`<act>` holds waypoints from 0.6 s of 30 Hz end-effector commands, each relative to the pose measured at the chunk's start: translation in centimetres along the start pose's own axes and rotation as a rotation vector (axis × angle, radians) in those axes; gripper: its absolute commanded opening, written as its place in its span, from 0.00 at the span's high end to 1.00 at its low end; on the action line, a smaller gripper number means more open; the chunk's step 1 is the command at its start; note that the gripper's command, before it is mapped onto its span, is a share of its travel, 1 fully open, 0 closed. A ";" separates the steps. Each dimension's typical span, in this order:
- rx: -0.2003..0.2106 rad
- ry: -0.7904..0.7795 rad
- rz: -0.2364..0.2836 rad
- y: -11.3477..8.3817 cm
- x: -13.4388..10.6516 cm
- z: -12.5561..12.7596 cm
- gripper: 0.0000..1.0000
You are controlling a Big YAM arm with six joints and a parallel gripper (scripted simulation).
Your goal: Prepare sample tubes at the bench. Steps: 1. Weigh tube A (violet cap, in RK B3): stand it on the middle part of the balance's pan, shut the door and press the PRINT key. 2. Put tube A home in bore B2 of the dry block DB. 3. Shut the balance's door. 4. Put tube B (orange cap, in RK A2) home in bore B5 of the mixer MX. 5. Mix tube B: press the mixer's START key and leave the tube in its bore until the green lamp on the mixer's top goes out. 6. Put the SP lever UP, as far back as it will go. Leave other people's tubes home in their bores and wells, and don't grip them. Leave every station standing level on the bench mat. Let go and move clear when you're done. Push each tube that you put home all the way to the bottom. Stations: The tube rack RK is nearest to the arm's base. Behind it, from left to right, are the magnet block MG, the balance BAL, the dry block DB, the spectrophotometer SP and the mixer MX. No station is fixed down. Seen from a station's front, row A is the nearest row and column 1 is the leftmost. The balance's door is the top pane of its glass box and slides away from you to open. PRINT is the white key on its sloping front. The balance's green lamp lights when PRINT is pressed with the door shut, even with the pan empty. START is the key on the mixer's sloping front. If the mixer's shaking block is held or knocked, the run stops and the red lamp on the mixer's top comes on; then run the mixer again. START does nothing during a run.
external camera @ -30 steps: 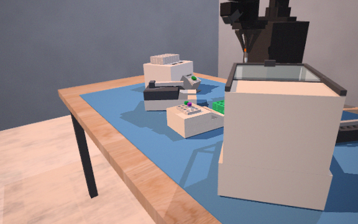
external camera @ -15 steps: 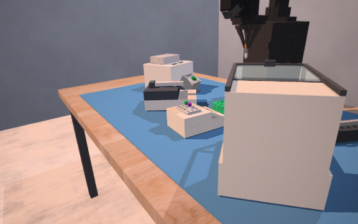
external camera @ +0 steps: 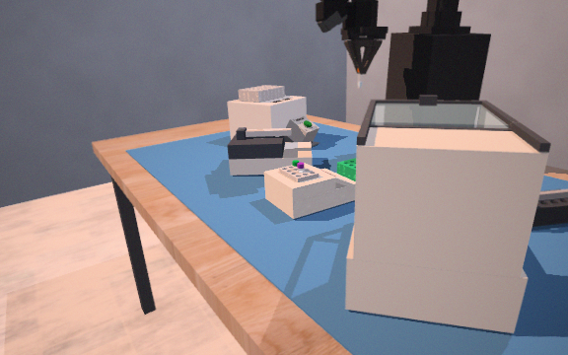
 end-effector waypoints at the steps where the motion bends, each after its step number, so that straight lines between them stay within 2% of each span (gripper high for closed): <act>1: 0.009 0.005 -0.004 -0.2 2.7 -2.5 0.91; 3: 0.009 0.005 -0.004 -0.2 2.7 -2.5 0.91; 18: -0.003 0.310 0.000 -0.1 7.4 -14.4 0.91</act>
Point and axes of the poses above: the point where the finger pads meet when closed, its own y axis out along the fingers, its own z axis across the jaws, x = y × z, the point moved 8 cm from there along -y, back along the fingers, and after that the axes turned 7 degrees about y, right-handed, at the moved point
